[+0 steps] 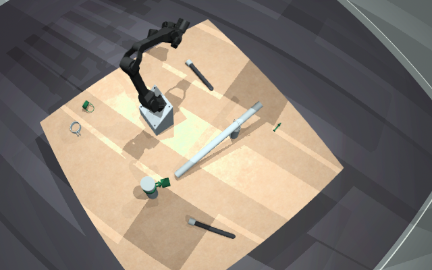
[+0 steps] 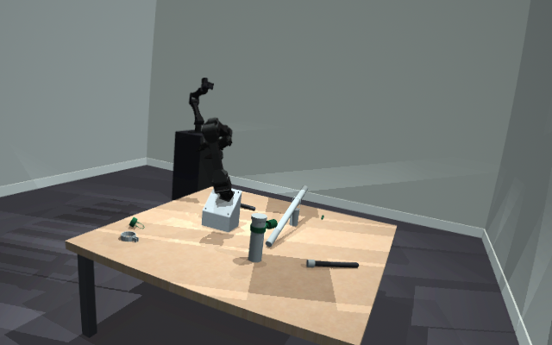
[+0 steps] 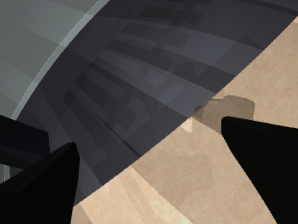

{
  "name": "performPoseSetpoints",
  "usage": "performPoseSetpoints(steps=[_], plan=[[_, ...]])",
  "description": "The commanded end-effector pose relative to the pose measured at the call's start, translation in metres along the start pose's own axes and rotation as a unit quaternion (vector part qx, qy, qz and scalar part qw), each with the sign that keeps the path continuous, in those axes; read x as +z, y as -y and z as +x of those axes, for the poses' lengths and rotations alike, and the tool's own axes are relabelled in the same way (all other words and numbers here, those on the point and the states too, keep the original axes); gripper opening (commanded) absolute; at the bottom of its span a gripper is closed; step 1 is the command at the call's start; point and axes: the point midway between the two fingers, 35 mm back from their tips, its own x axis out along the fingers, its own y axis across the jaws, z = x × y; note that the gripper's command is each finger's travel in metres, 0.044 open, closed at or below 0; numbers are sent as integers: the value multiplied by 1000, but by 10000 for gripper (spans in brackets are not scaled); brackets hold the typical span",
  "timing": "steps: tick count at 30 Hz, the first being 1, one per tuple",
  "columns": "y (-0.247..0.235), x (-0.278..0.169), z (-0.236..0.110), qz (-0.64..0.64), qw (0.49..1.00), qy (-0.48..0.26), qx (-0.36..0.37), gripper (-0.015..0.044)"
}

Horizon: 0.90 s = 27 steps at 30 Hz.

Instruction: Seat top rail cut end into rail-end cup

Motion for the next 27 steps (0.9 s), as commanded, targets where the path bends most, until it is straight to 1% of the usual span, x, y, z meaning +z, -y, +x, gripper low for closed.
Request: performPoseSetpoints(steps=[1,2,3,8,14,20,23,27], plan=[[1,0,-2,2,1000,1,-4,426],[5,0,-8,7,1000,6,-17,440],[11,1,-18,17,999,14,-38,440],[48,-6,-83,87,980,64,-166,440],[86,-34,-168,193,923,129,-307,440],[111,-88,-252,313,825,192,-429,440],[117,-124,-291,375,762,219,-480,440],[116,-179,-336,457,663,250,-538,440]])
